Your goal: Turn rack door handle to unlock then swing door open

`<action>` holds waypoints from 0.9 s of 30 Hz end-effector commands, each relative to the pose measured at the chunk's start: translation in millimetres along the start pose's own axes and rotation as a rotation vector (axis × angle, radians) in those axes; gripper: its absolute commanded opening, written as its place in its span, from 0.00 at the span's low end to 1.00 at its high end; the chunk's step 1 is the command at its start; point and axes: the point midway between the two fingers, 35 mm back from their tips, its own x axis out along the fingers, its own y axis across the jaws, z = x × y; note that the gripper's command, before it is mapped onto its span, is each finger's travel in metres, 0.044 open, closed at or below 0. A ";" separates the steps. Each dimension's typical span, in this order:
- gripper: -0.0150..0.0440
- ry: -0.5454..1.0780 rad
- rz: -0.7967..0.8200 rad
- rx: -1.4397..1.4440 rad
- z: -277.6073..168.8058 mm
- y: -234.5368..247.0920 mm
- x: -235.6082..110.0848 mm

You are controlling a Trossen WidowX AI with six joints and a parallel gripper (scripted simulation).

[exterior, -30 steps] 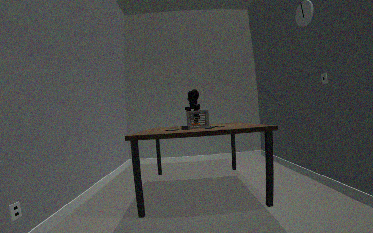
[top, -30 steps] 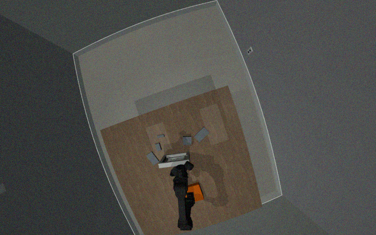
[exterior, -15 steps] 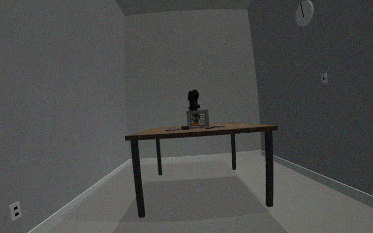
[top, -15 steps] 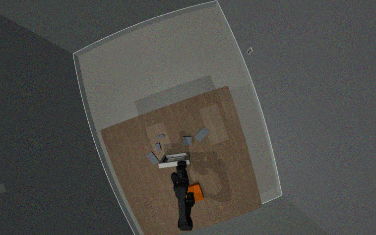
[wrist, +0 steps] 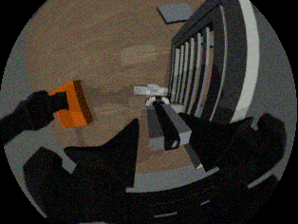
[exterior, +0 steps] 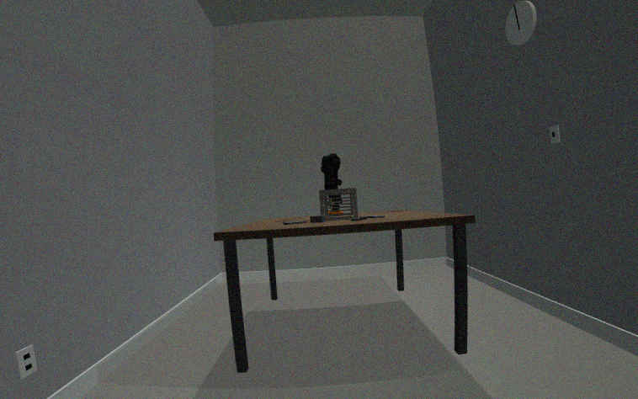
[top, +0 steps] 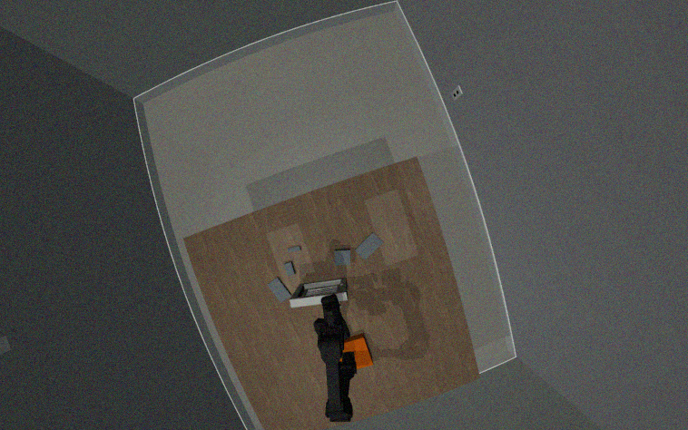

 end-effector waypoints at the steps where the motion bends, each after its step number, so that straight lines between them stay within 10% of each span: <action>1: 0.69 -0.002 -0.007 -0.015 1.4 -2.8 1.4; 27: 0.40 -0.002 -0.007 -0.015 1.4 -2.8 1.4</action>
